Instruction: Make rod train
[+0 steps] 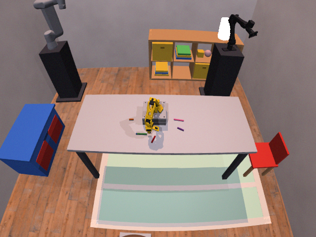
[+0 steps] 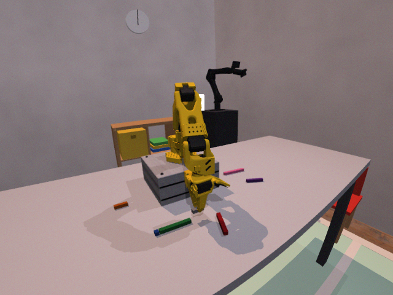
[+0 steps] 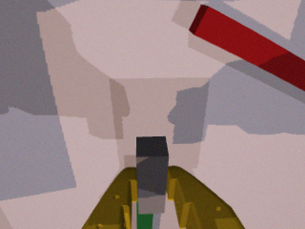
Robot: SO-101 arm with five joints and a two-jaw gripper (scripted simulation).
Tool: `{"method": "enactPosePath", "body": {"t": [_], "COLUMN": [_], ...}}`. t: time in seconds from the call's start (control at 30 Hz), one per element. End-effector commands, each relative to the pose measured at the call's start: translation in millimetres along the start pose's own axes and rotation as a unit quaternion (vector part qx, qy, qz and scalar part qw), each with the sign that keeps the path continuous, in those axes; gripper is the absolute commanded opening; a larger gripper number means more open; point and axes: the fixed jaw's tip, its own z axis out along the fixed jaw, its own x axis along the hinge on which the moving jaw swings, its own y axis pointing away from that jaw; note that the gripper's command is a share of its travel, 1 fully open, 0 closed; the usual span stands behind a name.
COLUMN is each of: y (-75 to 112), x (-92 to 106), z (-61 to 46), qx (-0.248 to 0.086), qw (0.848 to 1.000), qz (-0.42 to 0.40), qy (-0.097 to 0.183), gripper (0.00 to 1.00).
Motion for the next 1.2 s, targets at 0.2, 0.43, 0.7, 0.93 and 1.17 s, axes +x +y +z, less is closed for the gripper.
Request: {"method": "enactPosePath", "body": {"t": [0.2,0.43,0.7,0.93,1.17], "y": [0.5,0.5,0.4,0.2,0.0], "x": [3.4,3.4,3.4,3.5,3.6], "z": [-5.5,-5.5,-4.8,-1.3,6.9], "qx": [0.013,0.013,0.013,0.013,0.013], "qw": [1.0,1.0,1.0,1.0,1.0], "qz": [0.02,0.02,0.02,0.02,0.02], "qy": [0.003,0.003,0.003,0.003,0.003], "gripper": [0.0,0.0,0.0,0.0,0.0]}}
